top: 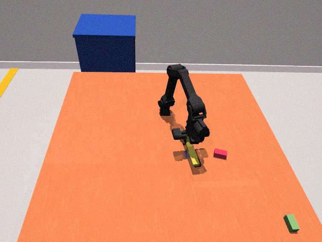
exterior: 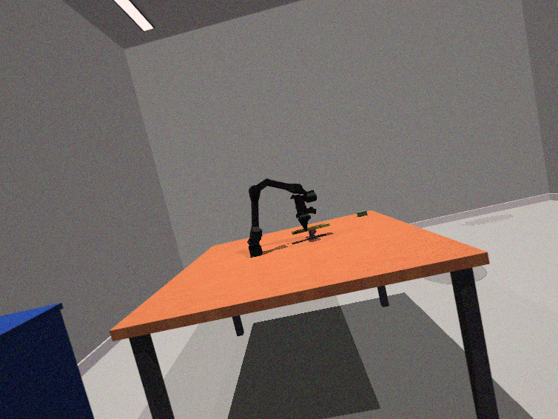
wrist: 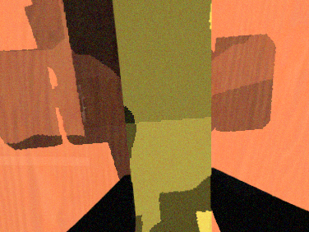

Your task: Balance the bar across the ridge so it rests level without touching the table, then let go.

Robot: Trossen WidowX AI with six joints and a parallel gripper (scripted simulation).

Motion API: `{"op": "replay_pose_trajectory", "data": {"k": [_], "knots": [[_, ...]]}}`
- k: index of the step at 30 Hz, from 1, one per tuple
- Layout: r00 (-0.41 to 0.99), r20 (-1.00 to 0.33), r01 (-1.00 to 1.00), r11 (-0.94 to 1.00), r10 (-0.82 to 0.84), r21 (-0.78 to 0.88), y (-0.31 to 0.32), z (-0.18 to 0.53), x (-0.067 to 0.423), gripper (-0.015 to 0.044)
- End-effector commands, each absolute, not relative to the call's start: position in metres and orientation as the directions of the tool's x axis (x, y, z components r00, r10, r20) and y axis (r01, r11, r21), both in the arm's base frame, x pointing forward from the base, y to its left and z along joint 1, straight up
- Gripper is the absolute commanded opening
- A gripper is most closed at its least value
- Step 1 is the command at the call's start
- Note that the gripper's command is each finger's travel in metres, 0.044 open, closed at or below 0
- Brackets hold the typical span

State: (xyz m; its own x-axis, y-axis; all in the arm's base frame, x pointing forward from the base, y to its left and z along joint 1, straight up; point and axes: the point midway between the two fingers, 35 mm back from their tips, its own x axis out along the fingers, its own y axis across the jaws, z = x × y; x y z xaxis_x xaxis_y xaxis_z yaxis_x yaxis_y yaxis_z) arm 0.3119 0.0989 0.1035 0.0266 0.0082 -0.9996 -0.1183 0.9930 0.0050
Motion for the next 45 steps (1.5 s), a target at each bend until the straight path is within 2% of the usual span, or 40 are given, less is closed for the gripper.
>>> {"op": "replay_pose_trajectory", "data": {"k": [1, 14, 20, 21, 45], "knots": [[0.027, -1.0, -0.118, 0.993, 0.008, 0.005, 0.0989, 0.1035, 0.3119, 0.0], [0.027, -1.0, -0.118, 0.993, 0.008, 0.005, 0.0989, 0.1035, 0.3119, 0.0], [0.027, -1.0, -0.118, 0.993, 0.008, 0.005, 0.0989, 0.1035, 0.3119, 0.0157], [0.027, -1.0, -0.118, 0.993, 0.008, 0.005, 0.0989, 0.1035, 0.3119, 0.0167], [0.027, -1.0, -0.118, 0.993, 0.008, 0.005, 0.0989, 0.1035, 0.3119, 0.017]]}}
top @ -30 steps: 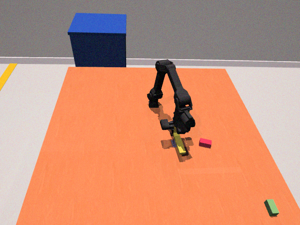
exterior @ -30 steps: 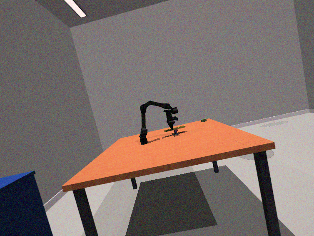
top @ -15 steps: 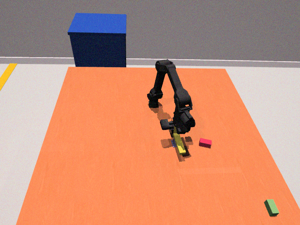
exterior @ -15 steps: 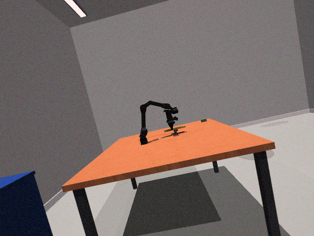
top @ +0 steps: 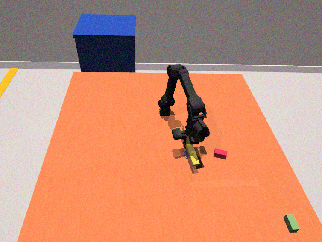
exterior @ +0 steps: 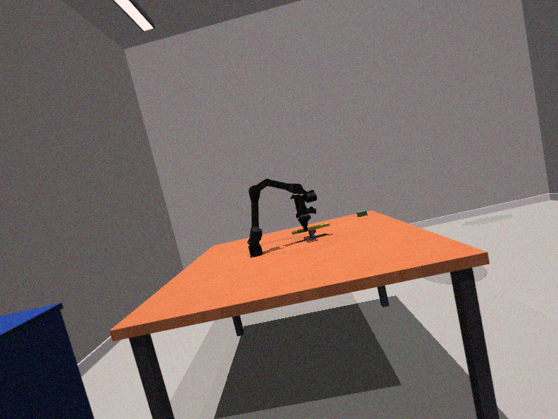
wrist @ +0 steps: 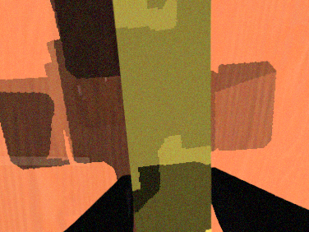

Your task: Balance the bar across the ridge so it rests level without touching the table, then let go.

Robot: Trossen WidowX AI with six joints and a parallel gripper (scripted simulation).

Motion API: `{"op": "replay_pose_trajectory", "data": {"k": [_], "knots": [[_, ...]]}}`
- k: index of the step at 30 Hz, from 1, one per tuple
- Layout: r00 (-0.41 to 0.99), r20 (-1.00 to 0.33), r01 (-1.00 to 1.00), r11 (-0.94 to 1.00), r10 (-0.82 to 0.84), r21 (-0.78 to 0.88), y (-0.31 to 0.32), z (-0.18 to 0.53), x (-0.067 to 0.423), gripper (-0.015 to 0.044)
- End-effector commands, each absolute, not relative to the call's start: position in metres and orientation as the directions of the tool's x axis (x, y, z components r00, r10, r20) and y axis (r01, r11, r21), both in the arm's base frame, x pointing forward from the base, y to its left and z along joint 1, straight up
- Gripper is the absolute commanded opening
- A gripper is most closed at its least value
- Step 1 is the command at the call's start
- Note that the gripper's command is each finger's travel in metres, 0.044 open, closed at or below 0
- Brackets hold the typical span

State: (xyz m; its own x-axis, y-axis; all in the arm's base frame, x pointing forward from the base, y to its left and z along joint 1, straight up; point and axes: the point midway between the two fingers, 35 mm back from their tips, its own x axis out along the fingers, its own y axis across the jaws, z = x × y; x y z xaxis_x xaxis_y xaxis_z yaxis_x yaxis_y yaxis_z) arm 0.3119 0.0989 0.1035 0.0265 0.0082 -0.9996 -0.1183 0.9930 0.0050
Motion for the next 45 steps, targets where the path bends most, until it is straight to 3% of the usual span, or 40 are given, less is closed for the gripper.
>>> {"op": "replay_pose_trajectory", "data": {"k": [1, 31, 41, 45], "knots": [[0.027, -1.0, -0.118, 0.993, 0.008, 0.005, 0.0989, 0.1035, 0.3119, 0.017], [0.027, -1.0, -0.118, 0.993, 0.008, 0.005, 0.0989, 0.1035, 0.3119, 0.0185], [0.027, -1.0, -0.118, 0.993, 0.008, 0.005, 0.0989, 0.1035, 0.3119, 0.044], [0.027, -1.0, -0.118, 0.993, 0.008, 0.005, 0.0993, 0.1105, 0.313, 0.044]]}}
